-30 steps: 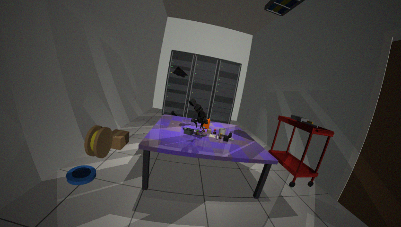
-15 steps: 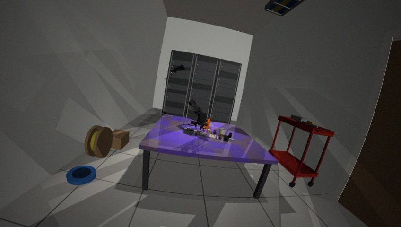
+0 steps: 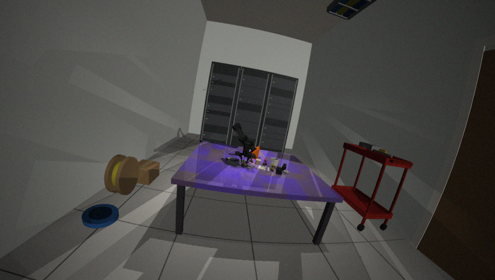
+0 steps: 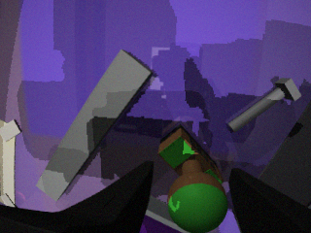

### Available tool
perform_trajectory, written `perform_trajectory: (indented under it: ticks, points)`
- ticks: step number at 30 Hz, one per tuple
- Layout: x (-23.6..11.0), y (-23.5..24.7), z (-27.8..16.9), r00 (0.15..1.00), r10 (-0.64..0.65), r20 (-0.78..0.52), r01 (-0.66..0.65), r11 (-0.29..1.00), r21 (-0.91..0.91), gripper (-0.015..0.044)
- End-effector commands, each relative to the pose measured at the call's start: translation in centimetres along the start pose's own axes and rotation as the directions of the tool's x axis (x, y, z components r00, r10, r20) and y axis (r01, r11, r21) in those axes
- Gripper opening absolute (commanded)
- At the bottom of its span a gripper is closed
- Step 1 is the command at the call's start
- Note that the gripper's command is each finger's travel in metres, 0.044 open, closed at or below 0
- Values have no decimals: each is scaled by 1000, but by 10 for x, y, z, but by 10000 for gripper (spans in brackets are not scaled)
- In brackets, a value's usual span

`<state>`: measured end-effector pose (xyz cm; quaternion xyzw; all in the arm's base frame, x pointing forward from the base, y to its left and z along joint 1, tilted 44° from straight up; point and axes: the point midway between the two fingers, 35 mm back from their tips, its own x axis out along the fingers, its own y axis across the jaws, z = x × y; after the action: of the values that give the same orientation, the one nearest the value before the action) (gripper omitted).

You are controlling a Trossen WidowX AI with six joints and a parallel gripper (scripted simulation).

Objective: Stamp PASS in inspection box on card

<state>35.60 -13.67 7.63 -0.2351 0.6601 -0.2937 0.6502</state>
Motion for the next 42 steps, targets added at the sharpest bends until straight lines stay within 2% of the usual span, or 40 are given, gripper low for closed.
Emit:
perform_trajectory:
  ticks: [1,6,27,30,42]
  points:
    - [8,-1,-2,1000,-7,-5,6,1000,-5,212]
    - [9,-1,-2,1000,-7,-5,7,1000,-5,212]
    - [7,0,-1,1000,-1,-3,1,1000,0,72]
    - [6,0,-1,1000,-1,-3,1,1000,0,0]
    - [0,0,0,1000,0,-3,0,1000,0,0]
